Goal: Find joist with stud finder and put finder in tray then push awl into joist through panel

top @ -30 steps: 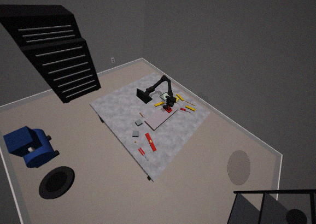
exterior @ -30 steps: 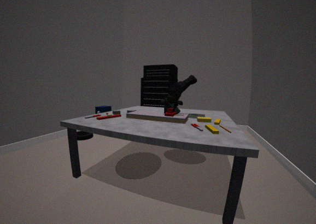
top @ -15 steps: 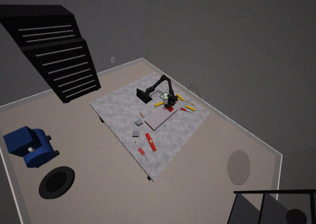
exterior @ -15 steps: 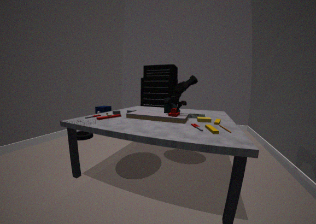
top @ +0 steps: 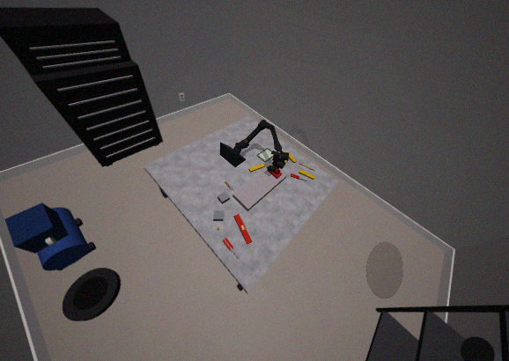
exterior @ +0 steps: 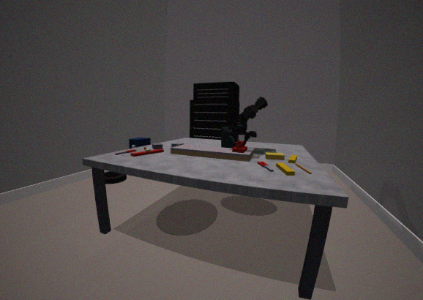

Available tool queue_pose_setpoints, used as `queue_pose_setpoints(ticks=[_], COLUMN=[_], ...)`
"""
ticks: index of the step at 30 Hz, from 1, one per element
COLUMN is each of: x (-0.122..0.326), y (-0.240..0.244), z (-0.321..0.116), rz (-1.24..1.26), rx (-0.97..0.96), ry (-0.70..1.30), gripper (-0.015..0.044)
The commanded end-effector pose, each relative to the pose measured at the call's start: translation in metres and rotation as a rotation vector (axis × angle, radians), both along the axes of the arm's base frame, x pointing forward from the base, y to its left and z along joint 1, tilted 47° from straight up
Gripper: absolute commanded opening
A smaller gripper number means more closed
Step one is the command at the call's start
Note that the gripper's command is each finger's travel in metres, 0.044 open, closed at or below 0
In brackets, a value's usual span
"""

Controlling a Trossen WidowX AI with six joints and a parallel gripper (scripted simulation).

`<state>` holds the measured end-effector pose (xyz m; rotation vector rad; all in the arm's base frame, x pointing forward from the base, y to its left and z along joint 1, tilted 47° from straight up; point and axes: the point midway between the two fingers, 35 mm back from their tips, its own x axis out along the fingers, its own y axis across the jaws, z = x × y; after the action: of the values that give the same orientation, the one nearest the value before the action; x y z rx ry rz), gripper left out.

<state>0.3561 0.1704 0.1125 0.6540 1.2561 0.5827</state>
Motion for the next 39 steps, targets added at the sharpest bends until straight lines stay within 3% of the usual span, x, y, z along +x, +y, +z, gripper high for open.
queue_pose_setpoints(ticks=[1,17,39], x=[-0.002,-0.002,0.001], y=[0.009,0.007,-0.026], z=[0.009,0.006,-0.03], rz=[0.017,0.017,0.017], rx=[0.012,0.012,0.01], ry=[-0.009,-0.009,-0.009], gripper=[0.0,0.0,0.0])
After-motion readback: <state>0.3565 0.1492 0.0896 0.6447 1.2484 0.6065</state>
